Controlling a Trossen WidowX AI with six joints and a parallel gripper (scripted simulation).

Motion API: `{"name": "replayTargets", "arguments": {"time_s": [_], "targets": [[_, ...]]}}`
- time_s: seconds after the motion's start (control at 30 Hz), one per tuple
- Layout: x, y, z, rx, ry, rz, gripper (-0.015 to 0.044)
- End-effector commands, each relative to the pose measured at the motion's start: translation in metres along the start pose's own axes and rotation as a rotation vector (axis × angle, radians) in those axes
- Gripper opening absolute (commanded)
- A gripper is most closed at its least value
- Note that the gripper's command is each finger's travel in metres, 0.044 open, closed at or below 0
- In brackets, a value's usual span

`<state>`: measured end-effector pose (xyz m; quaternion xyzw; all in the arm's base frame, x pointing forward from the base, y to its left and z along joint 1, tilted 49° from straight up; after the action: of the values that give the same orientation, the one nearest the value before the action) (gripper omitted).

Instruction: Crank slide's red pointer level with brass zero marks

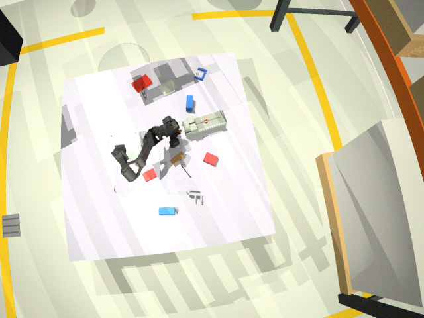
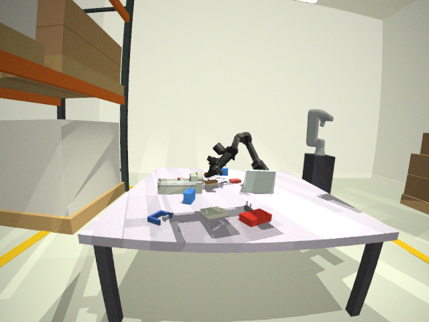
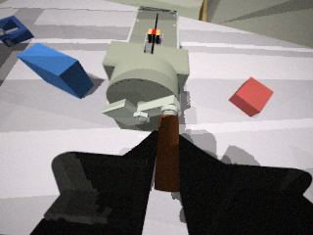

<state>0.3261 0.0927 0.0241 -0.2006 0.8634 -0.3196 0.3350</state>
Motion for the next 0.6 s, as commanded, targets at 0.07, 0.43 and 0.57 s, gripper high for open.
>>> {"name": "replayTargets", "arguments": {"time_s": [0.07,0.43,0.57], "targets": [[0.0036,-0.0047,0.0048,0.005,0.009,0.004,0.0000],[0.0072,-0.0070,0.0088,0.005,0.009,0.004,0.0000],[0.0073,-0.0067,0.0090,0.005,0.009,0.004,0.0000]]}}
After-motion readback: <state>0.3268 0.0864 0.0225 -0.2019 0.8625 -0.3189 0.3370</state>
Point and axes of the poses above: the point midway between the two fingers, 35 mm back from their tips, its own z axis out along the fingers, its own y axis across the jaws, x = y × z, the point moved 5 cm from there along -z, back along the fingers, and after that the axes turned 6 degrees about z, right-handed, at the moved point
